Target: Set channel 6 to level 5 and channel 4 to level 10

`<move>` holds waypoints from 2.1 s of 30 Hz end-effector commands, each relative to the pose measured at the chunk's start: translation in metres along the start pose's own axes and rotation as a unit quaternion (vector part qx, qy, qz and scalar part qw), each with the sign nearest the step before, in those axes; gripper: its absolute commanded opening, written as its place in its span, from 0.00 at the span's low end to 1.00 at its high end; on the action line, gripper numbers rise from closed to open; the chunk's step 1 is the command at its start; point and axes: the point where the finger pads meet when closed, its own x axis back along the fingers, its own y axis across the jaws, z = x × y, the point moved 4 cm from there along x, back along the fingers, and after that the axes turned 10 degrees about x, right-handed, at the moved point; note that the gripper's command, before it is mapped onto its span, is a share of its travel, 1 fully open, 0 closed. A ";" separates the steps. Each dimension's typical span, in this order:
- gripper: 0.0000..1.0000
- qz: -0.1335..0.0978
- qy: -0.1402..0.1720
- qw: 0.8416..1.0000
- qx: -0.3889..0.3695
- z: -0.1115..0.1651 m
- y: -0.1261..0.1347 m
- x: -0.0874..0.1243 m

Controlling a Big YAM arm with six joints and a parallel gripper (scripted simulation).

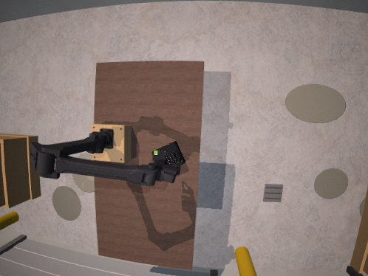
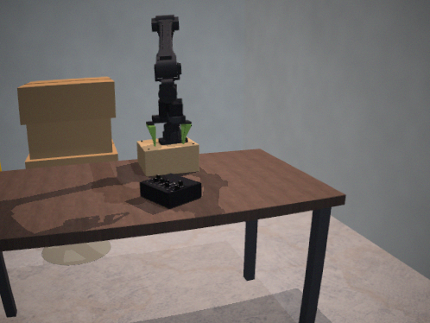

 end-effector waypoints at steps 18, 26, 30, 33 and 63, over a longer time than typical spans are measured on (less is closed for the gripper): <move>1.00 -0.007 -0.040 0.926 0.375 0.001 -0.073 0.056; 1.00 -0.007 -0.056 0.848 0.527 0.011 -0.094 0.068; 1.00 -0.009 -0.065 0.809 0.584 0.017 -0.092 0.061; 1.00 -0.009 -0.065 0.809 0.584 0.017 -0.092 0.061; 1.00 -0.008 -0.065 0.807 0.587 0.015 -0.091 0.061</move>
